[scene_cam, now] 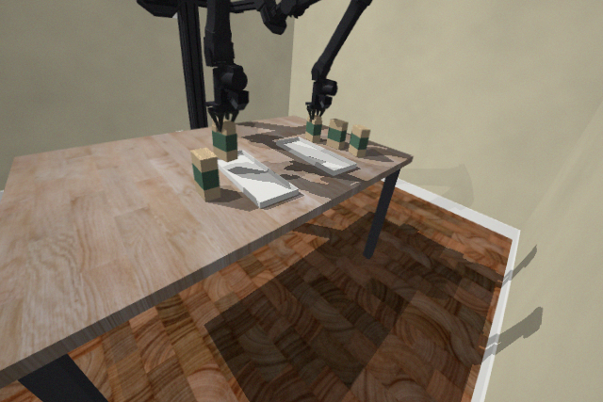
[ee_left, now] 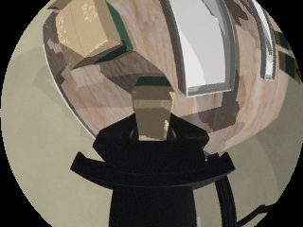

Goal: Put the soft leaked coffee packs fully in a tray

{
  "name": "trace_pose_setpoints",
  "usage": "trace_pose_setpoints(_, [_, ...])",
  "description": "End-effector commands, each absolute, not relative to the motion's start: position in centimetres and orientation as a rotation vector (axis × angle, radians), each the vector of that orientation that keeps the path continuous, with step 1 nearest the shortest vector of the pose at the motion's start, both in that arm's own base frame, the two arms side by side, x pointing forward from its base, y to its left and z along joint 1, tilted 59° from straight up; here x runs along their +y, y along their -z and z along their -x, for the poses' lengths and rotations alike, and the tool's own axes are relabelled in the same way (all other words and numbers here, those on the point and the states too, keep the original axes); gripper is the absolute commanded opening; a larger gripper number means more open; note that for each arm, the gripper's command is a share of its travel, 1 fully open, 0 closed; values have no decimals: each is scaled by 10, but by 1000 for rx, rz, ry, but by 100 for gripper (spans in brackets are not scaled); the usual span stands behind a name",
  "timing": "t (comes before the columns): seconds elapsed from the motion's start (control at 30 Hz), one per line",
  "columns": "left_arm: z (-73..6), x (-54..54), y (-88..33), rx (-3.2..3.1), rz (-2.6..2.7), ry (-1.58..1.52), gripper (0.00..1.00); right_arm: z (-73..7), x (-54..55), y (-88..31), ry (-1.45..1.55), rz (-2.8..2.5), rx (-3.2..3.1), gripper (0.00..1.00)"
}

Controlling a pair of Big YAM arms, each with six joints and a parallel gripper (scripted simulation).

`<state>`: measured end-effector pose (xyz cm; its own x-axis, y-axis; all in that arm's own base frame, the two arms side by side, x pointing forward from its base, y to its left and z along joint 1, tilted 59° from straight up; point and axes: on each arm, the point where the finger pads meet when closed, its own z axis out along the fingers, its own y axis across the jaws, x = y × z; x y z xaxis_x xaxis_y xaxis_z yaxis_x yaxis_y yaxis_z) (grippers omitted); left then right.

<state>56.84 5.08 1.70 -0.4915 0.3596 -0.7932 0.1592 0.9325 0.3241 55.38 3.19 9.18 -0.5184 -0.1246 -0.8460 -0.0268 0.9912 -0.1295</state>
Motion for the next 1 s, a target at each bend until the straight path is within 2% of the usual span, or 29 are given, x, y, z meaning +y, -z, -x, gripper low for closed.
trace_pose_setpoints(0.0, [-562, 50, -11, 2103, -369, -251, 25, -553, 53, -94, 94, 106, 2117, 25])
trace_pose_setpoints(0.37, [-543, 49, -18, 2116, -365, -246, 25, -555, 89, -91, 96, 109, 2127, 25])
trace_pose_setpoints(0.97, [-515, 51, -35, 2115, -369, -254, 25, -564, 79, -89, 102, 90, 2112, 25])
